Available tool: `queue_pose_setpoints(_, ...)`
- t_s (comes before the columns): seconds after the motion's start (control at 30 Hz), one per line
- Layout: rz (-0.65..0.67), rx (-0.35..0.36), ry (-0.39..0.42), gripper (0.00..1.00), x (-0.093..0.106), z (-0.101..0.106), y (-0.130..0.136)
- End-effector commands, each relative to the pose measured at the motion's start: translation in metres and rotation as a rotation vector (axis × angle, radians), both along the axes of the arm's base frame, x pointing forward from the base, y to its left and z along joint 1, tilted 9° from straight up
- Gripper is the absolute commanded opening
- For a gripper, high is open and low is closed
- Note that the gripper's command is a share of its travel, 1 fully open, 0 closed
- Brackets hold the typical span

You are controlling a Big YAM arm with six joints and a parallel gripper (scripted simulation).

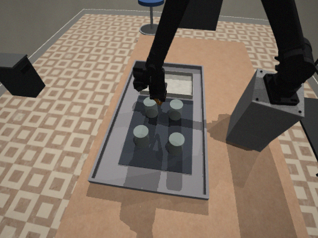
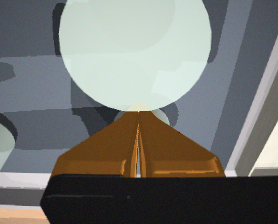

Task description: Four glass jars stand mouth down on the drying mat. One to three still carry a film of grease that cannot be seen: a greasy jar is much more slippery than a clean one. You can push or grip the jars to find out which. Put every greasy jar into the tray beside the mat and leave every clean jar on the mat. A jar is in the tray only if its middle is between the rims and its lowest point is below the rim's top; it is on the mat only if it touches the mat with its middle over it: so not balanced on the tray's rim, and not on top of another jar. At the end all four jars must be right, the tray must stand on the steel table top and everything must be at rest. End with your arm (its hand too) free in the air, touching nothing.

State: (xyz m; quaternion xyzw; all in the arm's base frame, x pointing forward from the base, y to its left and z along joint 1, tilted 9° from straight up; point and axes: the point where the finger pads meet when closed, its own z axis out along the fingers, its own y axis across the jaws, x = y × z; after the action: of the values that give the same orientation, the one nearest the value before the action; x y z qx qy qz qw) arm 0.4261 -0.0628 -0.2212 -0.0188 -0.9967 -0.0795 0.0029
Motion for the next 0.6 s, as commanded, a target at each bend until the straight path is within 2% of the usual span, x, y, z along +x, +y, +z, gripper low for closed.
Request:
queue_pose_setpoints(0.0, 0.009, -0.008, -0.051, 0.00, 0.0304, 0.0006, 0.0031)
queue_pose_setpoints(0.5, 0.009, -0.008, -0.051, 0.00, 0.0321, 0.0007, 0.0030)
queue_pose_setpoints(0.57, 0.009, -0.008, -0.051, 0.00, 0.0268, 0.0005, 0.0032)
